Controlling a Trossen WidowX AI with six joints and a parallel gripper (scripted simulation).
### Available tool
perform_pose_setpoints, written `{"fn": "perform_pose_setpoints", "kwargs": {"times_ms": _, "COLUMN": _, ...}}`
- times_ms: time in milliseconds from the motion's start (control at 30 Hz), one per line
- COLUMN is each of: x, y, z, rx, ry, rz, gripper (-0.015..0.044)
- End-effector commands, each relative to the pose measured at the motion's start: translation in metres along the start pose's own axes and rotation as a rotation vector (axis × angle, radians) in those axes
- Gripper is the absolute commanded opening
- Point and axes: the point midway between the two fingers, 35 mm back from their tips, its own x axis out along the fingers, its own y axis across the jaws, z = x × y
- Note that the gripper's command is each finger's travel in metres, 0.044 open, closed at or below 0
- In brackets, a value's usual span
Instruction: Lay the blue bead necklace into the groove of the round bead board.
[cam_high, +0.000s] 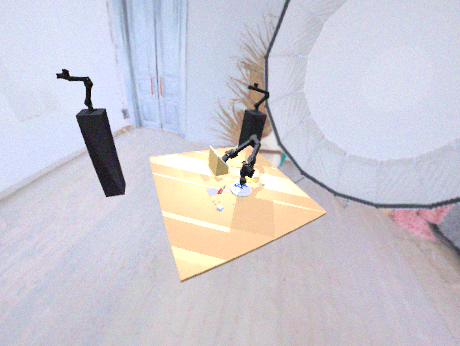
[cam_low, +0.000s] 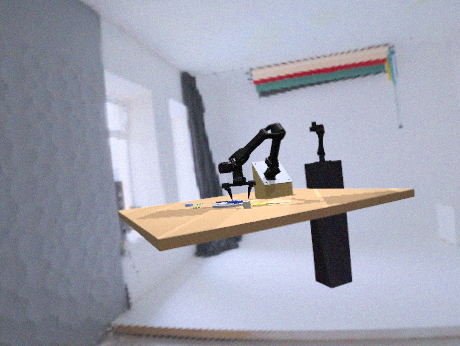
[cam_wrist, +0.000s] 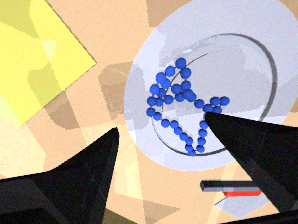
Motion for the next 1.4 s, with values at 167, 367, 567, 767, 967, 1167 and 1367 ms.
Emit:
{"fn": "perform_pose_setpoints", "kwargs": {"times_ms": 167, "x": 0.000, "y": 0.000, "z": 0.000, "rx": -0.003, "ry": -0.001, "rz": 0.001, "gripper": 0.0440}}
{"fn": "perform_pose_setpoints", "kwargs": {"times_ms": 367, "x": -0.002, "y": -0.003, "z": 0.001, "rx": 0.149, "ry": -0.001, "rz": 0.001, "gripper": 0.0361}}
{"fn": "perform_pose_setpoints", "kwargs": {"times_ms": 567, "x": -0.009, "y": -0.015, "z": 0.005, "rx": 0.773, "ry": 0.000, "rz": 0.000, "gripper": 0.0204}}
{"fn": "perform_pose_setpoints", "kwargs": {"times_ms": 767, "x": -0.017, "y": -0.027, "z": 0.008, "rx": 1.397, "ry": 0.000, "rz": -0.001, "gripper": 0.0120}}
{"fn": "perform_pose_setpoints", "kwargs": {"times_ms": 967, "x": -0.024, "y": -0.038, "z": 0.010, "rx": 1.963, "ry": -0.001, "rz": -0.001, "gripper": 0.0120}}
{"fn": "perform_pose_setpoints", "kwargs": {"times_ms": 1167, "x": -0.028, "y": -0.043, "z": 0.011, "rx": 2.272, "ry": -0.001, "rz": 0.000, "gripper": 0.0120}}
{"fn": "perform_pose_setpoints", "kwargs": {"times_ms": 1367, "x": -0.028, "y": -0.043, "z": 0.011, "rx": 2.277, "ry": -0.001, "rz": 0.000, "gripper": 0.0120}}
